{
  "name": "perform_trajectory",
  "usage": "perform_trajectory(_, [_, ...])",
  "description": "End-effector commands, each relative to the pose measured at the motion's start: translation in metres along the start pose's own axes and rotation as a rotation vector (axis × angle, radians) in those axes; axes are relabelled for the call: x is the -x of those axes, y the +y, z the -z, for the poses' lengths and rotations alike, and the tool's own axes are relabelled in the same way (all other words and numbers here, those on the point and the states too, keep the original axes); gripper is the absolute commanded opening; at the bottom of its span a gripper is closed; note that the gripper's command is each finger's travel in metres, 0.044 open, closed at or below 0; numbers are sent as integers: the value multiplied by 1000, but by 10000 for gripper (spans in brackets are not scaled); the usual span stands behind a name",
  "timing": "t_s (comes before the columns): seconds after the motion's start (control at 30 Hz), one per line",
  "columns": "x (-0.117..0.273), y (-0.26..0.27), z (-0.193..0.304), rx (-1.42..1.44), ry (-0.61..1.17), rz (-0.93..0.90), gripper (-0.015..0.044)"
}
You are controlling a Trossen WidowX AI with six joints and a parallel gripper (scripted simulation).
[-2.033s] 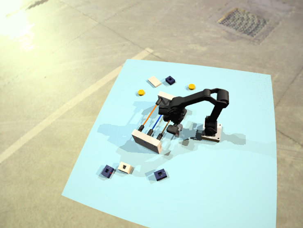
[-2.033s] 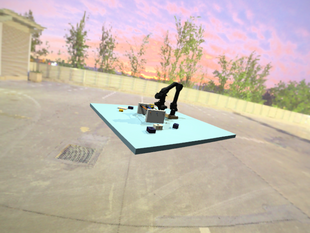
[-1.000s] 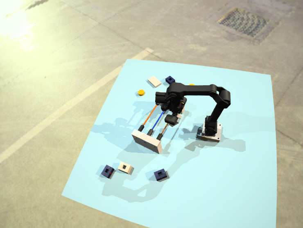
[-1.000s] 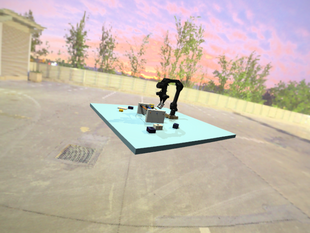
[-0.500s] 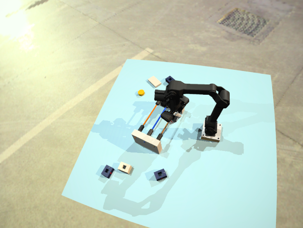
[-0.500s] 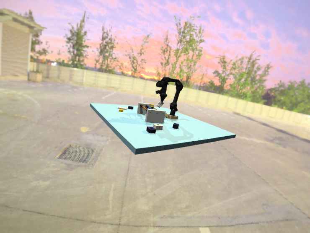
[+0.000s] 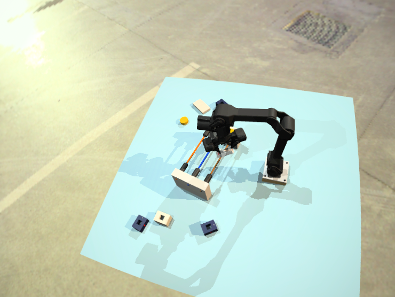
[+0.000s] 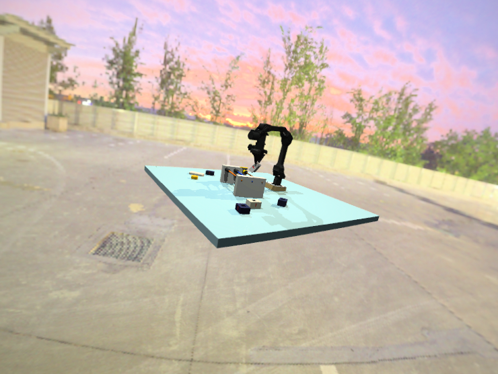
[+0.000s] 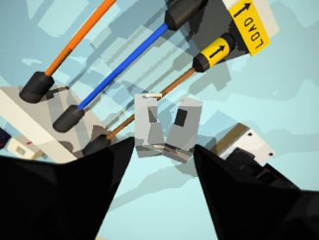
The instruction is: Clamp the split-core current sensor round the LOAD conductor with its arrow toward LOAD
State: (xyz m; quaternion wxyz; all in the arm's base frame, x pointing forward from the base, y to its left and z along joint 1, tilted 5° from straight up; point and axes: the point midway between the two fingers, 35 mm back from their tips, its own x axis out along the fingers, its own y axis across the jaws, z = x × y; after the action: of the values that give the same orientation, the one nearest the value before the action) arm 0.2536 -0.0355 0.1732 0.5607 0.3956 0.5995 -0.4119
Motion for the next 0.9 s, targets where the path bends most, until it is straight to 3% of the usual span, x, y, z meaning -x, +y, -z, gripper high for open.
perform_trajectory(0.0, [0,6,-4,-126,0,-4,0])
perform_trajectory(0.6, [-5,21,-21,-766,1,-6,0])
perform_trajectory(0.87, [-11,23,-22,-790,1,-6,0])
